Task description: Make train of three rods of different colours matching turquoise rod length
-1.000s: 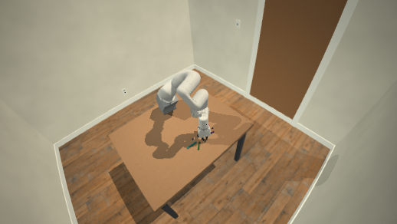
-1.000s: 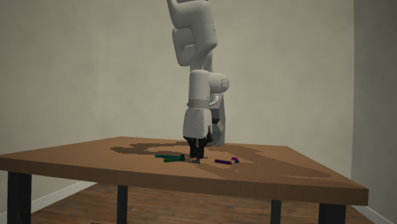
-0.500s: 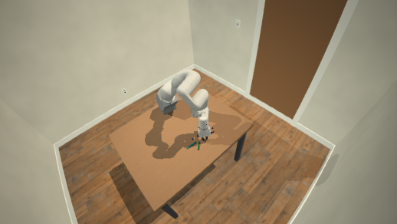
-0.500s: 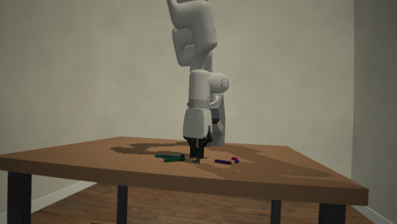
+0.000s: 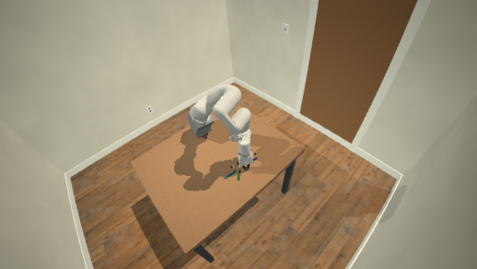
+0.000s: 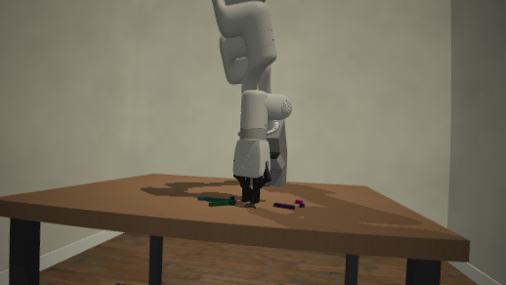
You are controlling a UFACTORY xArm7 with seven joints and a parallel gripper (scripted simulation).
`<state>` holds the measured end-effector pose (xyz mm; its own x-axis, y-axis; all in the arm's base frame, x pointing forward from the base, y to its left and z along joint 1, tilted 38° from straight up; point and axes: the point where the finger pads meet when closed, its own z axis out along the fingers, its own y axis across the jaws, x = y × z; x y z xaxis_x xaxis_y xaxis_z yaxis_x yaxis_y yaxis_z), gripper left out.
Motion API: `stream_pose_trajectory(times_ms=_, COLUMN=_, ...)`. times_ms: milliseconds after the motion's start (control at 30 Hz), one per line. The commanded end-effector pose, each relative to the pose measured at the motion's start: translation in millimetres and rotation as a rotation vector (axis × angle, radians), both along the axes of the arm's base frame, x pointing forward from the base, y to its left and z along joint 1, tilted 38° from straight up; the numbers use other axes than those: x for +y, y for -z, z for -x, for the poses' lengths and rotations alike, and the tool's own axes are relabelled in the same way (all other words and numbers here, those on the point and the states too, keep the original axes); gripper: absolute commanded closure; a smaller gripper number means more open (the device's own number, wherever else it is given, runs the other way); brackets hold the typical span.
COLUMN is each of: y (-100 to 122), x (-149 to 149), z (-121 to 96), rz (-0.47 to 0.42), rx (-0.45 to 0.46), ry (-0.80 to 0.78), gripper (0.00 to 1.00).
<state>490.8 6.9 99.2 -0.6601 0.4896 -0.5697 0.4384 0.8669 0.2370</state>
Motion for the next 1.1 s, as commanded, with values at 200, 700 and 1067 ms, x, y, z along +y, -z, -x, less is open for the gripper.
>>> stream_pose_trajectory(times_ms=200, y=5.7, x=-0.5, z=-5.5, rz=0.0, rx=-0.002, ry=-0.001, gripper=0.76)
stream_pose_trajectory(times_ms=700, y=7.3, x=-0.7, z=-6.7, rz=0.0, rx=-0.002, ry=-0.001, gripper=0.76)
stream_pose_trajectory(times_ms=1067, y=7.3, x=-0.7, z=-6.7, rz=0.0, rx=-0.002, ry=-0.001, gripper=0.76)
